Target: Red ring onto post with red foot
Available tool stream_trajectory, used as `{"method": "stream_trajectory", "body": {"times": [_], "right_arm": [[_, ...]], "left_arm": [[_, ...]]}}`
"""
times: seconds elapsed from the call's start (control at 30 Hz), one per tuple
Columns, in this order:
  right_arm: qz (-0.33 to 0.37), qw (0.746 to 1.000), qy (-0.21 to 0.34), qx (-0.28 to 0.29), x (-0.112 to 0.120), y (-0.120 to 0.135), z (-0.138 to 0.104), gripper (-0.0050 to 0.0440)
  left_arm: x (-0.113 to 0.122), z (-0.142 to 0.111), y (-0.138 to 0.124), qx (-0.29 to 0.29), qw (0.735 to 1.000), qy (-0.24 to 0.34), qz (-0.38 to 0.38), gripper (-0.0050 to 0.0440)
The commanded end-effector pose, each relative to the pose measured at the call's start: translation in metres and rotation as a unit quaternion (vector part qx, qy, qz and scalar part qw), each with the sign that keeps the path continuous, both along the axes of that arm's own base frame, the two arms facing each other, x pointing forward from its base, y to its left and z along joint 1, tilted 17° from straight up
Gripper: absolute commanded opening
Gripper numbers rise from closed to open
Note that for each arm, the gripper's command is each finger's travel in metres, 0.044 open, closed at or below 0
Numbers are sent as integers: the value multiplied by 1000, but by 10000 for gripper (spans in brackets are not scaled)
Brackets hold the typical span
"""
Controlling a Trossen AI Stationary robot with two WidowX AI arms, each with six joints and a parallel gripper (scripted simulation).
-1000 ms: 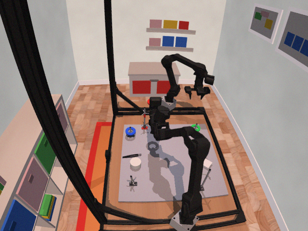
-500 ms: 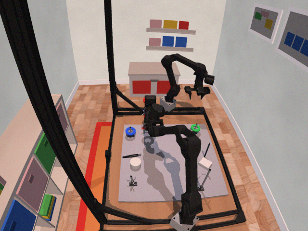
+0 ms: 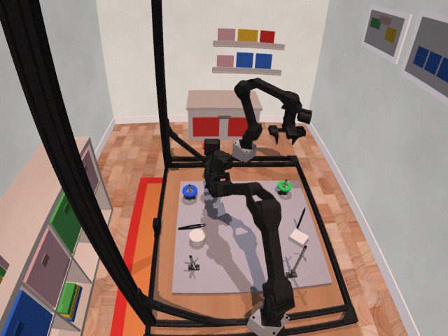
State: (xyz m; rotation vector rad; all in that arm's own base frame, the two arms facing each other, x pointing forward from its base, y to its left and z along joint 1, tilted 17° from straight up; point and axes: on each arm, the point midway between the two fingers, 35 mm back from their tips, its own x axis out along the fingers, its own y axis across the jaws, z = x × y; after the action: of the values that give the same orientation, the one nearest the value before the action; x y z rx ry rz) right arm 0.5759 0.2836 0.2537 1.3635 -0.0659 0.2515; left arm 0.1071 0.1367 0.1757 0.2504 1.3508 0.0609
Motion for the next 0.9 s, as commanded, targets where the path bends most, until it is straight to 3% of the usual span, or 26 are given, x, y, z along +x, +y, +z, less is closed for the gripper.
{"method": "stream_trajectory", "body": {"times": [0.0,0.13,0.4,0.87], "right_arm": [[0,1000,-4,-1,3,3,1,0],[3,1000,-8,-1,8,1,-14,0],[15,1000,-21,-4,23,-11,-69,0],[17,1000,-23,-4,28,-16,-89,0]], "left_arm": [[0,0,-1,-1,1000,-2,1,400],[0,0,-1,-1,1000,-2,1,400],[0,0,-1,-1,1000,-2,1,400],[0,0,-1,-1,1000,-2,1,400]]}}
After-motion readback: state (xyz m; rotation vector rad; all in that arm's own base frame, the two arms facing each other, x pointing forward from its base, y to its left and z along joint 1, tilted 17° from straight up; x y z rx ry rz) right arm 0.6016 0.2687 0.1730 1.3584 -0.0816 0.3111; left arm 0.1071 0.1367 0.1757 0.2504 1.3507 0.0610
